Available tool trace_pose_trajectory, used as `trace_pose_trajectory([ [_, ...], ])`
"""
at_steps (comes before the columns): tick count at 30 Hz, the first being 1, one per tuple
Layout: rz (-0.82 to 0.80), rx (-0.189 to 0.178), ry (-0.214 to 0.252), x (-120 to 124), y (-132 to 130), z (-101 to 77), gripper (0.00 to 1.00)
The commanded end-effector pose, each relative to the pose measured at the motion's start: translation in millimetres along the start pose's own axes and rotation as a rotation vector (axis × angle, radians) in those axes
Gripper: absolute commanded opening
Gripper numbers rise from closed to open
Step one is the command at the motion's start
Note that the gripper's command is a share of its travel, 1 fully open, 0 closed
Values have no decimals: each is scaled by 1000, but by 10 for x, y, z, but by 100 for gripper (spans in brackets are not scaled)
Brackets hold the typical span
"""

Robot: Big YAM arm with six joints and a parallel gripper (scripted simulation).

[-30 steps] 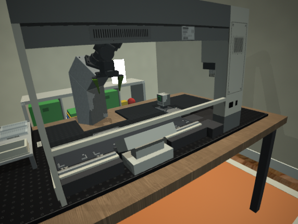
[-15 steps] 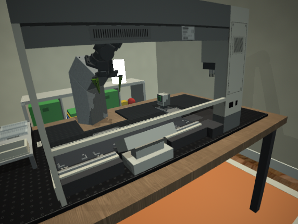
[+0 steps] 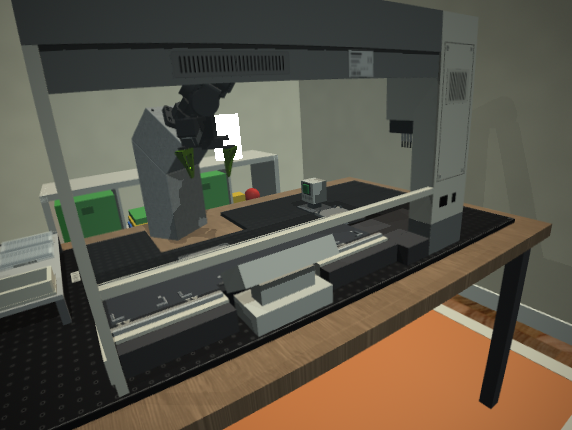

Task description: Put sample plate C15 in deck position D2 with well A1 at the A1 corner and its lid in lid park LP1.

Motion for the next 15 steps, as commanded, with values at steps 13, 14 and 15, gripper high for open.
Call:
trace_pose_trajectory([
  [13,270,-12,-35,-53,0,76,100],
  [14,290,-12,-35,-53,0,76,100],
  [15,310,-12,-35,-53,-1,76,100],
])
Point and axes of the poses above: the point where the finger pads meet when closed, its own z axis out along the fingers, its own y axis across the jaws, x = y × z, the point moved 4 cm from there along -z, back along the fingers, and after that the axes turned 2 degrees about -z, right-handed, at the moved point
